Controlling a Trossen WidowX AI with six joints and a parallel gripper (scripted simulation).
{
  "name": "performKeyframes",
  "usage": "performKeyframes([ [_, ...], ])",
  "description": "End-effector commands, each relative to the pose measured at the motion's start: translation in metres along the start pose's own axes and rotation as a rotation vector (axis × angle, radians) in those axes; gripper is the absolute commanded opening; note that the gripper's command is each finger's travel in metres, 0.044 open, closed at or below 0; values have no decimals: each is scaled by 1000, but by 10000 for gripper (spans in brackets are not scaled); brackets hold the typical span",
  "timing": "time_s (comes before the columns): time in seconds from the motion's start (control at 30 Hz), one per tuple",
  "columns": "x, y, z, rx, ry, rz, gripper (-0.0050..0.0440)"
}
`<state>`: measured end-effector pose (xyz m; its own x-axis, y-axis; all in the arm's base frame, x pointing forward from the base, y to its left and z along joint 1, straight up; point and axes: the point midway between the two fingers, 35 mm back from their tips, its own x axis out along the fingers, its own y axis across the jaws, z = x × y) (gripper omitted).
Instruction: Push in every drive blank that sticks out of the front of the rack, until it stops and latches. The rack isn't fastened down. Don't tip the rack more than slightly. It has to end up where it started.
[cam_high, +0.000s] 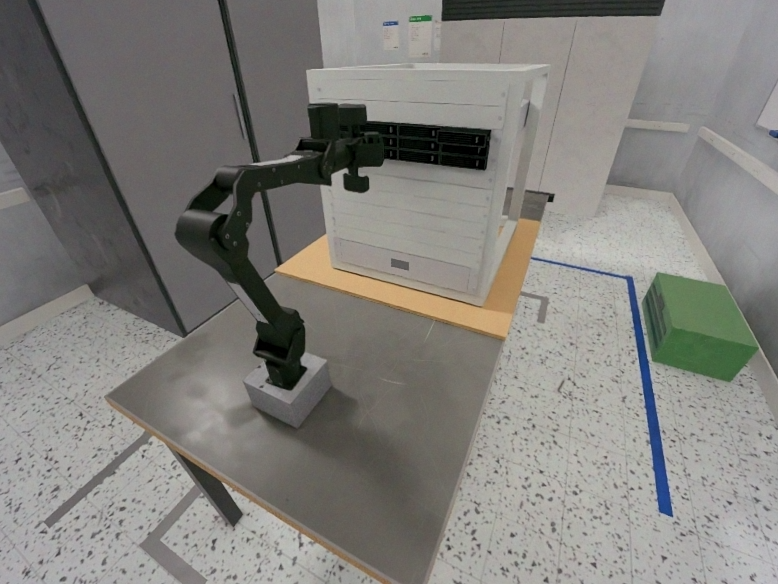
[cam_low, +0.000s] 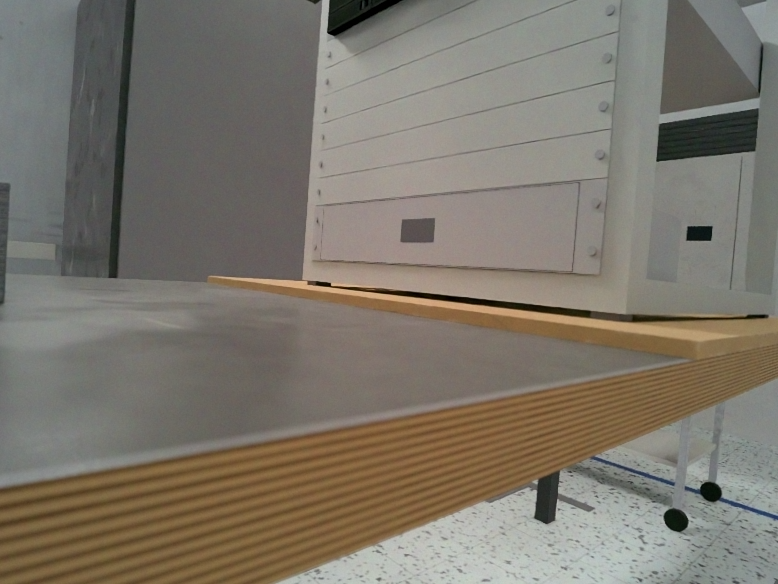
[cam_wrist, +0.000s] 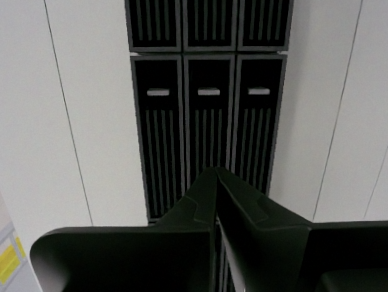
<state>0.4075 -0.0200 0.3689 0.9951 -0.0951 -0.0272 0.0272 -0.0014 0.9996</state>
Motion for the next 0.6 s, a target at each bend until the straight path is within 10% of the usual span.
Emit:
performKeyframes([
  [0.0,-1,11,1,3,-1,26,-50],
  [0.57,7,12,1,3,-1,26,-50],
])
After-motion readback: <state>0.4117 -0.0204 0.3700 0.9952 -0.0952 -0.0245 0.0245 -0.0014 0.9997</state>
